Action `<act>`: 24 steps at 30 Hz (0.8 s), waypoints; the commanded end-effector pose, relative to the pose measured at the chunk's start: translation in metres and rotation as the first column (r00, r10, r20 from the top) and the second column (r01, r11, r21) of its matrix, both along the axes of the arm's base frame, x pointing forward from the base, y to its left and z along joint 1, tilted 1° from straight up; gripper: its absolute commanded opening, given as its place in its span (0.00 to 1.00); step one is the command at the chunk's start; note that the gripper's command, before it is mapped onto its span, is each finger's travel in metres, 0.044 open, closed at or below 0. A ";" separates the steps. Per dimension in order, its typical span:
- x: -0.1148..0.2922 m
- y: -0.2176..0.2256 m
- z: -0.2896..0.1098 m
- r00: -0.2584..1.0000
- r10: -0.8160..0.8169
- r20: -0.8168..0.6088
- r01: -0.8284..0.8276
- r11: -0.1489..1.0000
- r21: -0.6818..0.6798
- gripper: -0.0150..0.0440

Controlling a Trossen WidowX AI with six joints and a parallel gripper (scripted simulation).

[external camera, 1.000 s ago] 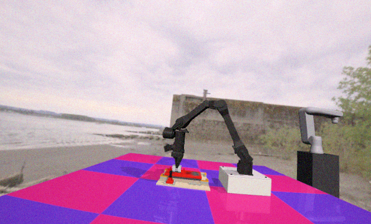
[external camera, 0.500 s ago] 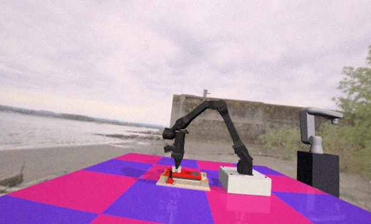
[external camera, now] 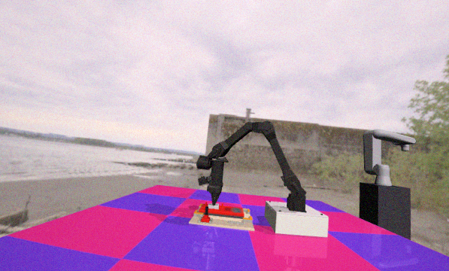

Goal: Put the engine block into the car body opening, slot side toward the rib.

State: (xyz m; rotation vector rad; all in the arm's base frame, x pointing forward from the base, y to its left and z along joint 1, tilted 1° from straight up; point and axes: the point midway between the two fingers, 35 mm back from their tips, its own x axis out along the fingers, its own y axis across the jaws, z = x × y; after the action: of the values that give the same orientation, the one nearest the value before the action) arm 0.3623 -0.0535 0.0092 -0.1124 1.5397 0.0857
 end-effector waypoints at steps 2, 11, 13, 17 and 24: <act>0.000 0.000 0.000 1.000 0.000 0.000 0.000 1.000 -0.001 0.75; 0.000 0.000 0.000 1.000 0.000 0.000 0.000 1.000 -0.001 1.00; 0.000 0.000 0.000 1.000 0.000 0.000 0.000 1.000 -0.001 1.00; 0.000 0.001 0.011 1.000 -0.001 0.000 0.001 1.000 -0.004 1.00; 0.000 0.001 0.014 1.000 -0.001 0.000 0.001 1.000 -0.005 0.96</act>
State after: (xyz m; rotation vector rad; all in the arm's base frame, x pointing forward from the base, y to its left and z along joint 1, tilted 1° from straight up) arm 0.3625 -0.0520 0.0220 -0.1148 1.5391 0.0887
